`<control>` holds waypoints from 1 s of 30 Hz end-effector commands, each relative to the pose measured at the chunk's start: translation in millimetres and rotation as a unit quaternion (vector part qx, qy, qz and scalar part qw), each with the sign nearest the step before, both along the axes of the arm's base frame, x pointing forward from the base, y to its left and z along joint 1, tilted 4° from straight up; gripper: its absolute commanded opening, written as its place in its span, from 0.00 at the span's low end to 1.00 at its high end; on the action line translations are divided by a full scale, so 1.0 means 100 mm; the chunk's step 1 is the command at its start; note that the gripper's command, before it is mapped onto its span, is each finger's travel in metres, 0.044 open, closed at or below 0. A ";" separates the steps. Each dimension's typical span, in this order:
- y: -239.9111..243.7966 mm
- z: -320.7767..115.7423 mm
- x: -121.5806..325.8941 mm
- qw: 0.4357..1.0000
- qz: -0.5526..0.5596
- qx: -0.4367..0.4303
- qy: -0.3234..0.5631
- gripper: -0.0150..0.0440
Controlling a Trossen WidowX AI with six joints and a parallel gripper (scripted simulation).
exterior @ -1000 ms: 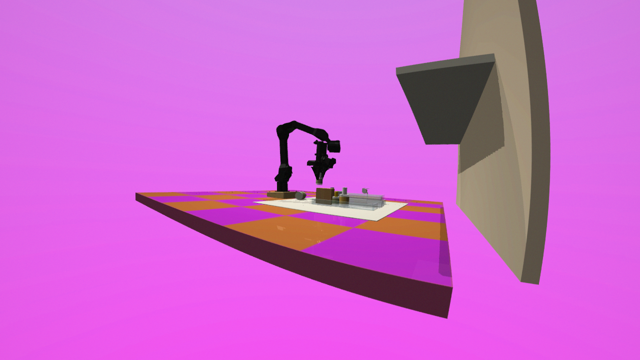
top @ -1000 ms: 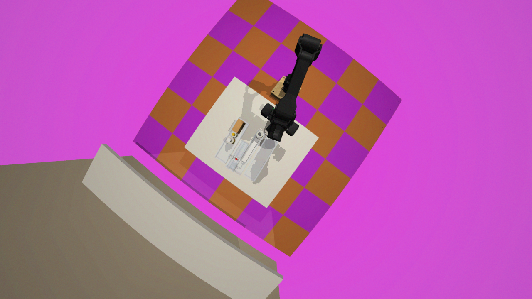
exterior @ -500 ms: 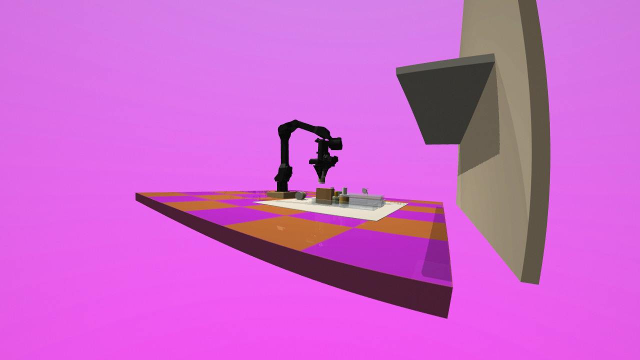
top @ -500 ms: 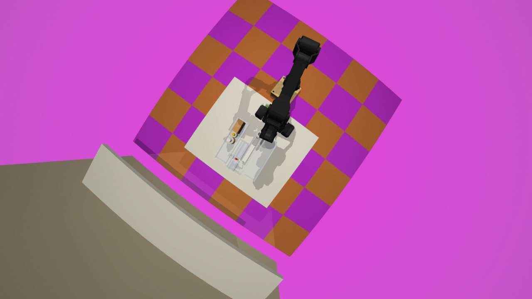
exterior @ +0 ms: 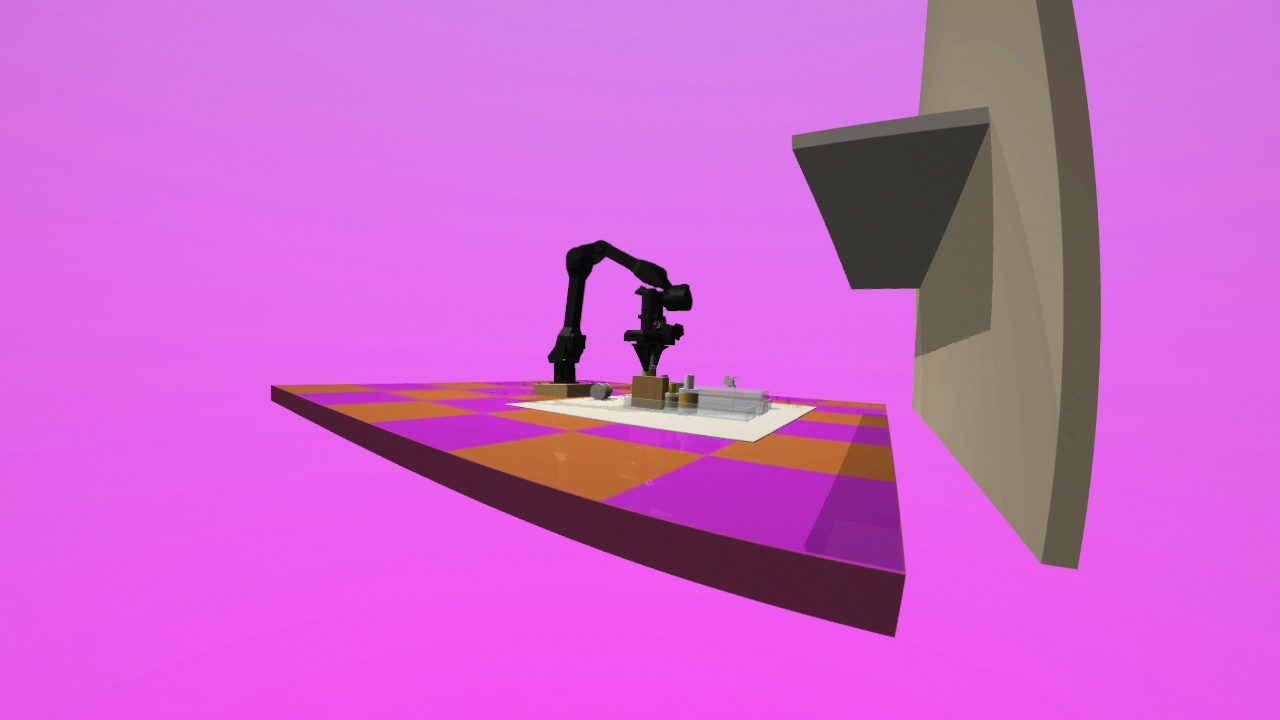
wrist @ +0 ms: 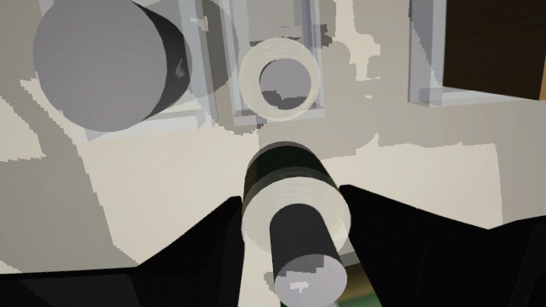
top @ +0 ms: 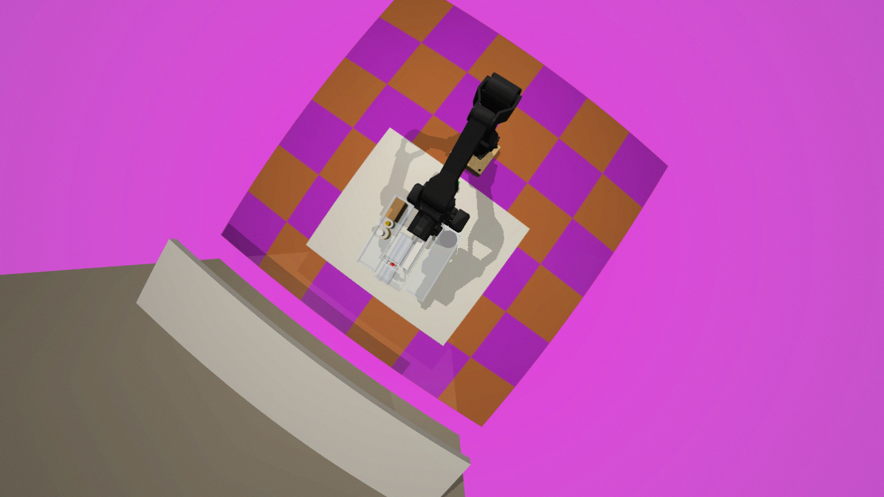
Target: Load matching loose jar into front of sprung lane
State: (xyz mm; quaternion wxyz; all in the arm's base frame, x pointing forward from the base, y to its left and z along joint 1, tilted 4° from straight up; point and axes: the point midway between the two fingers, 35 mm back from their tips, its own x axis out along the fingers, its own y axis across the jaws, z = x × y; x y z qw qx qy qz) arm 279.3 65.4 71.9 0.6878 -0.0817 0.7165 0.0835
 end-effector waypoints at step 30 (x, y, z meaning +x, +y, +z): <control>0.00 -0.24 0.10 1.000 0.003 -0.002 0.003 0.25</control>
